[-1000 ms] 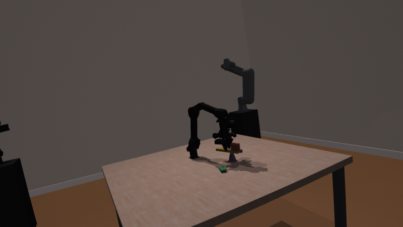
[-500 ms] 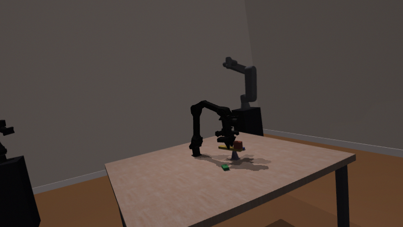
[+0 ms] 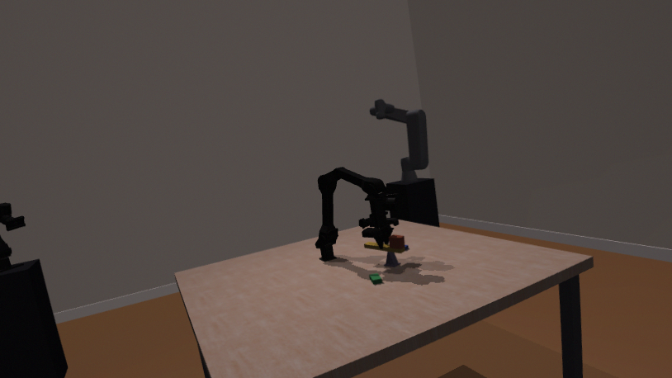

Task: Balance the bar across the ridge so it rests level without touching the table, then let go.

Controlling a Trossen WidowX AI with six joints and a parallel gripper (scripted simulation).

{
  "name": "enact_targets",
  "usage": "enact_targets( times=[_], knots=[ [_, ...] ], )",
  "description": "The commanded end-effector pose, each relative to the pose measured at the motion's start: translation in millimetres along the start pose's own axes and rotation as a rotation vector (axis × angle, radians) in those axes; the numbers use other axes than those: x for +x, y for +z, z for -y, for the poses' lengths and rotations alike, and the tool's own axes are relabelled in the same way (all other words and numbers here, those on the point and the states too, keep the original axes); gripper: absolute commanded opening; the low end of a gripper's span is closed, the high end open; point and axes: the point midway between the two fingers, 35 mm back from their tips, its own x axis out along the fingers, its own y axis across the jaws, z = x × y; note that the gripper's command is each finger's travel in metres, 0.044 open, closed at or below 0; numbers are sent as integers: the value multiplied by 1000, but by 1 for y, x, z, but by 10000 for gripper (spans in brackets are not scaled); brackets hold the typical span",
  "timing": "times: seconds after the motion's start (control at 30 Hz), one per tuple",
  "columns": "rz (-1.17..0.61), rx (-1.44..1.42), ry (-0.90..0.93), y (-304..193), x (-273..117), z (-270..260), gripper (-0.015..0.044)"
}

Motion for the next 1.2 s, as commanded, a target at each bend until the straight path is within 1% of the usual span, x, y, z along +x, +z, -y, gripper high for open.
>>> enact_targets(
  times=[0.0,1.17],
  knots=[
    [-1,6,-2,0,1,0,0],
    [-1,6,-2,0,4,0,0]
  ],
)
